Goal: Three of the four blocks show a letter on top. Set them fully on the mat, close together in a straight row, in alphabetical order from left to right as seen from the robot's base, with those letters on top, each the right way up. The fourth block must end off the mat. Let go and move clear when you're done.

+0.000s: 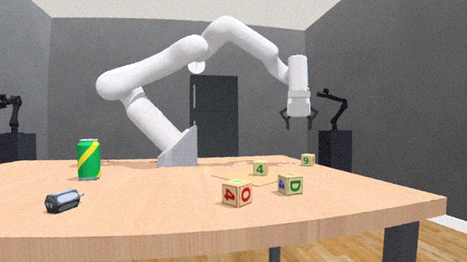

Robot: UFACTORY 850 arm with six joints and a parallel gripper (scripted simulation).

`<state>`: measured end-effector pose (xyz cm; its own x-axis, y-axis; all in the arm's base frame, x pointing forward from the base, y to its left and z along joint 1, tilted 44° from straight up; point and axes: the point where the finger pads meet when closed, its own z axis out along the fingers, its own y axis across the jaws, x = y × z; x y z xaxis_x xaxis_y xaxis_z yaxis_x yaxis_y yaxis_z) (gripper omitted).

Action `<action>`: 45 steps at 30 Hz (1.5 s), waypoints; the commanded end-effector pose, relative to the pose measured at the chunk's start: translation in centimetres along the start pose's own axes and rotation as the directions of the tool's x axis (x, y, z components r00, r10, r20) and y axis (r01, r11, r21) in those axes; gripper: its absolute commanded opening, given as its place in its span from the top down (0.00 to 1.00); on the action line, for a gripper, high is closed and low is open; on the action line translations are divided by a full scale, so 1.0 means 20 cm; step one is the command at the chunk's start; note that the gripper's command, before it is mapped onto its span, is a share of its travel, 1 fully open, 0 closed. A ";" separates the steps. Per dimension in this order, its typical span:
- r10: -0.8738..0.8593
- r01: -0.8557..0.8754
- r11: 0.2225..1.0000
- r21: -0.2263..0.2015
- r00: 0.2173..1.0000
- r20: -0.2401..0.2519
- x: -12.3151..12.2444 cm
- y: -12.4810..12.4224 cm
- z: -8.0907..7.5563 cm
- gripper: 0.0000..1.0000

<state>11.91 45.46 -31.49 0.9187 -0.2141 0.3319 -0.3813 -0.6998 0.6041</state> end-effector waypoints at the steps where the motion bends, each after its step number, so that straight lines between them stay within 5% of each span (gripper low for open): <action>1: 0.000 0.000 1.000 0.003 1.000 0.001 0.00 0.00 -0.01 0.00; 10: 0.000 0.000 1.000 0.004 1.000 0.001 0.05 -0.01 -0.02 0.00; 12: 0.001 -0.001 1.000 0.008 1.000 0.004 0.30 -0.04 -0.07 0.00; 24: 0.001 -0.001 1.000 0.014 1.000 0.005 0.96 -0.02 -0.13 0.00; 26: 0.001 -0.001 1.000 0.014 1.000 0.005 0.96 -0.02 -0.13 0.00; 27: 0.001 -0.001 1.000 0.014 1.000 0.005 1.12 0.01 -0.13 0.00; 41: 0.001 -0.001 1.000 0.008 1.000 0.002 1.87 0.23 -0.06 0.00; 43: 0.001 -0.001 1.000 0.008 1.000 0.002 1.87 0.23 -0.06 0.00; 45: 0.001 -0.001 1.000 0.005 1.000 0.000 2.06 0.32 -0.03 0.00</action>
<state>43.63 35.32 -15.89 0.9186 -0.2166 0.3305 -0.3820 -0.7001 0.6032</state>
